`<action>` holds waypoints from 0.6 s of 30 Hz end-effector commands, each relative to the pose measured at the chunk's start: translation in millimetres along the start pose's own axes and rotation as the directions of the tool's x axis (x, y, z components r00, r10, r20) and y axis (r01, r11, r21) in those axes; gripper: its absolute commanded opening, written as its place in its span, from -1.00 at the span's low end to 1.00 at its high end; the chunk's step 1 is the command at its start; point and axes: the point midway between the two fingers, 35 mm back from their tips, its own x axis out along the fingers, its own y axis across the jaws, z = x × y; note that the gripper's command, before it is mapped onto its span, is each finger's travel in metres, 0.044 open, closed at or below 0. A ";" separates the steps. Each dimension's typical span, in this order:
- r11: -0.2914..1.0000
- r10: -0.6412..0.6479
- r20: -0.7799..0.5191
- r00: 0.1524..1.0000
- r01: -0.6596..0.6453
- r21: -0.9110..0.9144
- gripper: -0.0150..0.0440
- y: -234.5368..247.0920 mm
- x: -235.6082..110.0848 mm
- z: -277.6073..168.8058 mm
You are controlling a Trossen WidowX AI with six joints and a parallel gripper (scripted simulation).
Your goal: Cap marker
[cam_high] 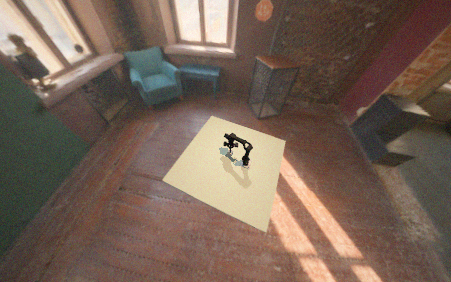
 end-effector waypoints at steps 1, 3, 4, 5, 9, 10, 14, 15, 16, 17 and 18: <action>1.000 -0.005 -0.008 1.000 0.004 -0.005 -0.49 -5.7 1.1 -0.5; 1.000 -0.005 -0.008 1.000 0.004 -0.005 -0.49 -5.7 3.4 -0.6; 1.000 -0.005 -0.008 1.000 0.004 -0.005 -0.49 -5.8 4.7 -0.7; 1.000 -0.005 -0.008 1.000 0.004 -0.005 -0.49 -5.8 5.7 -0.7; 1.000 -0.005 -0.008 1.000 0.004 -0.005 -0.49 -5.8 7.2 -0.7; 1.000 -0.005 -0.008 1.000 0.004 -0.005 -0.49 -5.7 8.0 -0.7; 1.000 -0.004 -0.008 1.000 0.004 -0.005 -0.49 -5.4 13.6 -0.4; 1.000 -0.004 -0.008 1.000 0.004 -0.005 -0.49 -5.3 15.2 -0.3; 1.000 -0.004 -0.008 1.000 0.004 -0.005 -0.49 -5.2 16.9 -0.3; 1.000 -0.004 -0.008 1.000 0.004 -0.005 -0.49 -5.1 18.5 -0.2; 1.000 -0.004 -0.008 1.000 0.004 -0.005 -0.49 -5.0 20.2 -0.2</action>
